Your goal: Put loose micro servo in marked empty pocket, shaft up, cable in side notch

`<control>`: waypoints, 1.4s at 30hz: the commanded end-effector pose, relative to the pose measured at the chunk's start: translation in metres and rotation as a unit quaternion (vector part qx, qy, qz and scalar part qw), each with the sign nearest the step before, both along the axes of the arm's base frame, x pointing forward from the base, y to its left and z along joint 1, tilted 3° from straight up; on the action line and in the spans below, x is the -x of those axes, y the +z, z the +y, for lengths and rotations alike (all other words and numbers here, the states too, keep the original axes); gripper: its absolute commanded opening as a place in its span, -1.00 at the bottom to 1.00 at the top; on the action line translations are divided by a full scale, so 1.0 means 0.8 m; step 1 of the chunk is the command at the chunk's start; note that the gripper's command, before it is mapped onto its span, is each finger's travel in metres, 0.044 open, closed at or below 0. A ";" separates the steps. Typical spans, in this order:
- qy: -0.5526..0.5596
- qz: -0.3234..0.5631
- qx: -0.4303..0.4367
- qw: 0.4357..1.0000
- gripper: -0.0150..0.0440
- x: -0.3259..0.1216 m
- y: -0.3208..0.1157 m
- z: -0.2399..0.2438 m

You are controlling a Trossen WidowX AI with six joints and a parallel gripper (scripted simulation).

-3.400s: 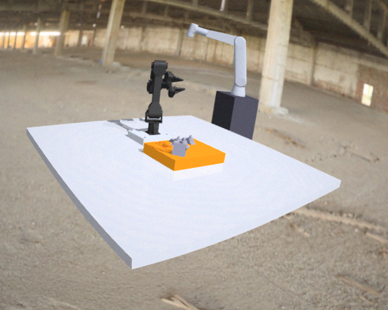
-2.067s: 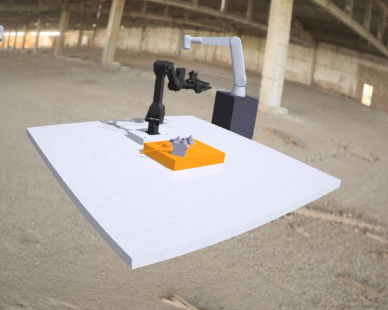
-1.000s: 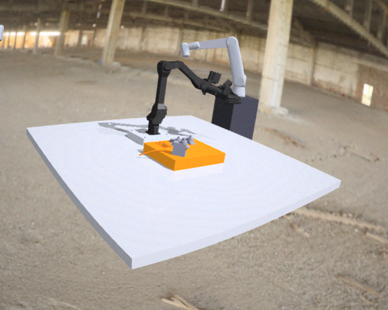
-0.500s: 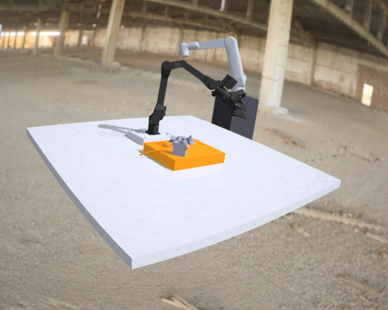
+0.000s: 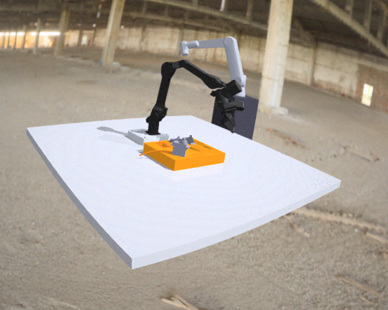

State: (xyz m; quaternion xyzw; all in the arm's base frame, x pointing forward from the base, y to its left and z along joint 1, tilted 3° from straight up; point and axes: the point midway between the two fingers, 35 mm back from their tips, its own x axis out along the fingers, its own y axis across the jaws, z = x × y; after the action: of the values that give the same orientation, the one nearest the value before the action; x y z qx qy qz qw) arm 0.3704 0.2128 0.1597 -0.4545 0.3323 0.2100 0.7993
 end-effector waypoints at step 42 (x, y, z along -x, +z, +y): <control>-0.108 0.360 -0.002 0.927 1.00 0.036 -0.055 -0.317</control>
State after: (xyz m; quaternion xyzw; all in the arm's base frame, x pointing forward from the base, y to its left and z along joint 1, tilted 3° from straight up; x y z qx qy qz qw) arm 0.3413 -0.0411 0.1200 -0.3094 0.6453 0.2683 0.6449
